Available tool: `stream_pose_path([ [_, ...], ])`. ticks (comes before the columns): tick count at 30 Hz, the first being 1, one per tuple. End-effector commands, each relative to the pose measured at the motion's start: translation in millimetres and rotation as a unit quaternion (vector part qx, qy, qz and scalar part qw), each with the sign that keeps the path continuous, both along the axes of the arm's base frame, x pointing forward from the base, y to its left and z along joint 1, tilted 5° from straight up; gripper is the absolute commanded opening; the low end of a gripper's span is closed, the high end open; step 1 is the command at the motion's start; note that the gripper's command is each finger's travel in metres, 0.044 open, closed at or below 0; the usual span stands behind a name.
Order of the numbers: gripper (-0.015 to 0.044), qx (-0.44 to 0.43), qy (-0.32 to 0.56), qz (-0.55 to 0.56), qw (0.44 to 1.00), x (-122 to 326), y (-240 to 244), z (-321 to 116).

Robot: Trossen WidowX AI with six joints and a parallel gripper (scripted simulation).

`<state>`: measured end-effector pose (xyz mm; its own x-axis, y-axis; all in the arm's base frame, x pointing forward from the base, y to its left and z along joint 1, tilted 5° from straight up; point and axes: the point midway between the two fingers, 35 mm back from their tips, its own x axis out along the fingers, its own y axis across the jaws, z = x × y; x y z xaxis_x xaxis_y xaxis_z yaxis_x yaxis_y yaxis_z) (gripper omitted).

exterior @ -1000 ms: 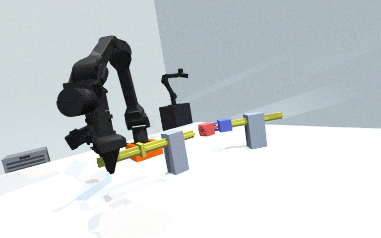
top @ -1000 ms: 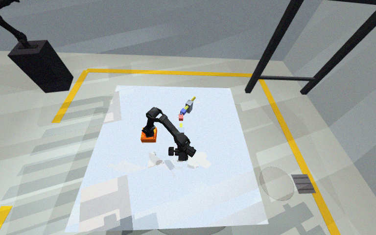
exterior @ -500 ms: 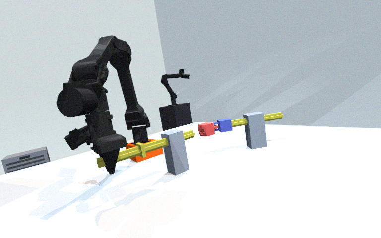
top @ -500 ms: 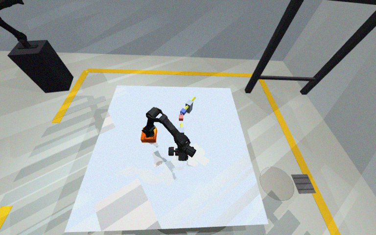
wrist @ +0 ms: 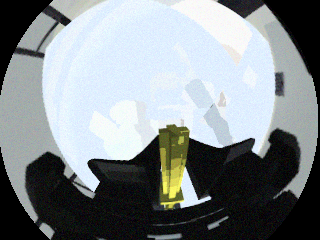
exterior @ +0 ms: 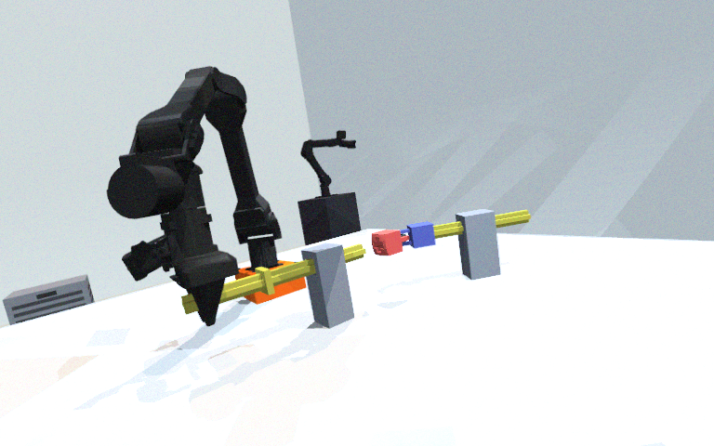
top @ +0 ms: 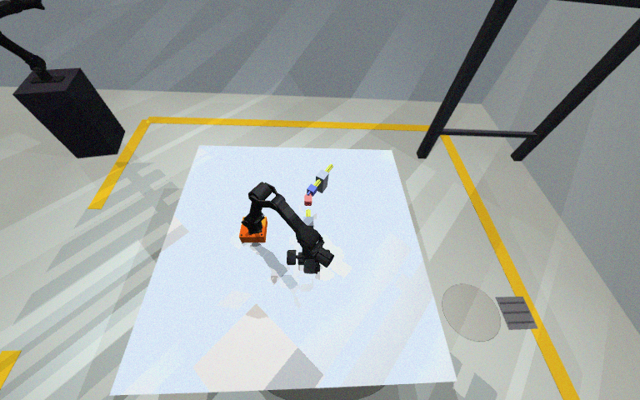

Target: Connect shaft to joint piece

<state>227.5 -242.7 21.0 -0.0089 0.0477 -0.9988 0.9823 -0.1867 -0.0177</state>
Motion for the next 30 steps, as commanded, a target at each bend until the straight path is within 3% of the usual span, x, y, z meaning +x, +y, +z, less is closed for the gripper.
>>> stream_pose_path([
  [1,0.0,0.001,0.001,-0.001,1.0,1,4,0],
  [30,0.0,0.005,0.004,-0.002,1.0,10,48,2],
])
